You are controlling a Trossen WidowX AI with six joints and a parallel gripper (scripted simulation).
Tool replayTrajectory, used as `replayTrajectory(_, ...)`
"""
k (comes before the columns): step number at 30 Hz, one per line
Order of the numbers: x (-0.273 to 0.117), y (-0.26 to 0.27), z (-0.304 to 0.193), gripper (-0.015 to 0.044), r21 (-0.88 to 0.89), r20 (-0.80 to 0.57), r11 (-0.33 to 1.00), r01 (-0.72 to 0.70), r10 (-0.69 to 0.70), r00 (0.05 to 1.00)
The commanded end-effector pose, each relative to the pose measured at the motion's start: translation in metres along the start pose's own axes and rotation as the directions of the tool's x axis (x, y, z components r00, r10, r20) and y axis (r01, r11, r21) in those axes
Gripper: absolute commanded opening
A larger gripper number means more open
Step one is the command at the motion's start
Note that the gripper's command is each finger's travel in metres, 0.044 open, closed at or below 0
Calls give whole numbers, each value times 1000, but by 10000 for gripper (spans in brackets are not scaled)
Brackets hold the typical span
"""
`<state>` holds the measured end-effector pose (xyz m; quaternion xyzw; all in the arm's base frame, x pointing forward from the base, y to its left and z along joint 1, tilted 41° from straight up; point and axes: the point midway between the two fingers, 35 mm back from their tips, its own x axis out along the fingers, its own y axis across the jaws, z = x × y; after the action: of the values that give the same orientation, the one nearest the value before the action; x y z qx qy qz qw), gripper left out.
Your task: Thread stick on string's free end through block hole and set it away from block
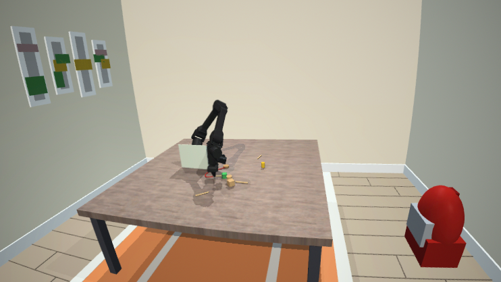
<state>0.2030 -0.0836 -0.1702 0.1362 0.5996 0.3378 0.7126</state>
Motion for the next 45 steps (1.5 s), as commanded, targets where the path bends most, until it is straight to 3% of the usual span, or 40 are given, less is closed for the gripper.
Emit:
replayTrajectory(1, -2, -1, 6, 0, -2, 6, 1000, 6, -6, 1000)
replayTrajectory(35, -3, 0, 37, 0, -3, 7, 1000, 5, -4, 1000)
replayTrajectory(40, -1, 0, 35, 123, -4, 2, 1000, 3, -3, 1000)
replayTrajectory(45, -24, -2, 36, 123, -3, 1, 1000, 6, -6, 1000)
